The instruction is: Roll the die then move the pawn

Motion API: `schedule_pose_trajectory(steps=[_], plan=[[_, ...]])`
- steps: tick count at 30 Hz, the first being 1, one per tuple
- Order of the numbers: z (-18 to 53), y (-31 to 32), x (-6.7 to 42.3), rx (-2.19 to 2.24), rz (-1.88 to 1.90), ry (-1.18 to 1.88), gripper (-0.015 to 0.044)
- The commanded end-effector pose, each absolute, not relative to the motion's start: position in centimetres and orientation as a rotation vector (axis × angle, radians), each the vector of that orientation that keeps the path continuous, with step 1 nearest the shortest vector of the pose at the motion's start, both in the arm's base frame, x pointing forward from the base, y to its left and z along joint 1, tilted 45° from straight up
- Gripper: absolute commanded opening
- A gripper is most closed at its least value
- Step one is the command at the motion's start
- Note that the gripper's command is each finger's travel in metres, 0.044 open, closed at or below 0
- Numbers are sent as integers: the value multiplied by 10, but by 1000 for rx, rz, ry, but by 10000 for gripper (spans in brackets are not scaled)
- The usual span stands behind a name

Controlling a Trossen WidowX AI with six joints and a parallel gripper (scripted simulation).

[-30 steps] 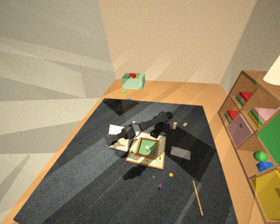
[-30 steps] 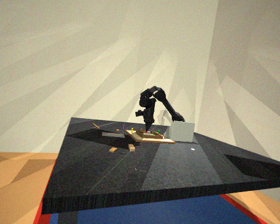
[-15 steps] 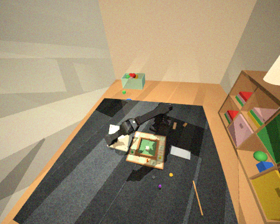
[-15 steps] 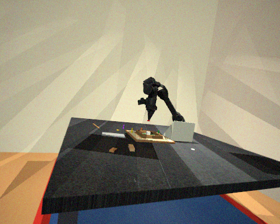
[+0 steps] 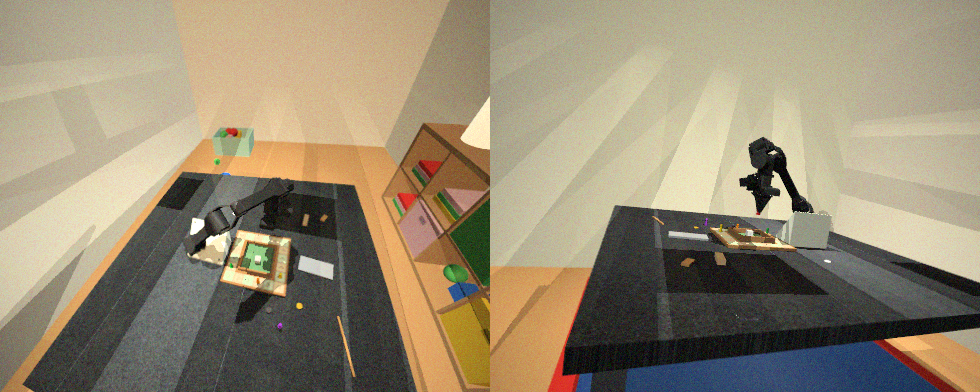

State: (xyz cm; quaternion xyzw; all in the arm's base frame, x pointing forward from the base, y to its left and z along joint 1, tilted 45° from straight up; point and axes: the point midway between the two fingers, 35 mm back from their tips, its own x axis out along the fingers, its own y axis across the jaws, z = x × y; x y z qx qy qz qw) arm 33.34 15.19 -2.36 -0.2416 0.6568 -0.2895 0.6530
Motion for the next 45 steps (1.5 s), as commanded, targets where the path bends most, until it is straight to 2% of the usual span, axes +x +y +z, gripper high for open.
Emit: schedule_pose_trajectory(steps=[1,45], plan=[[-28,152,322,-623,-581,1532,0],[-66,105,183,-1485,406,1796,0]])
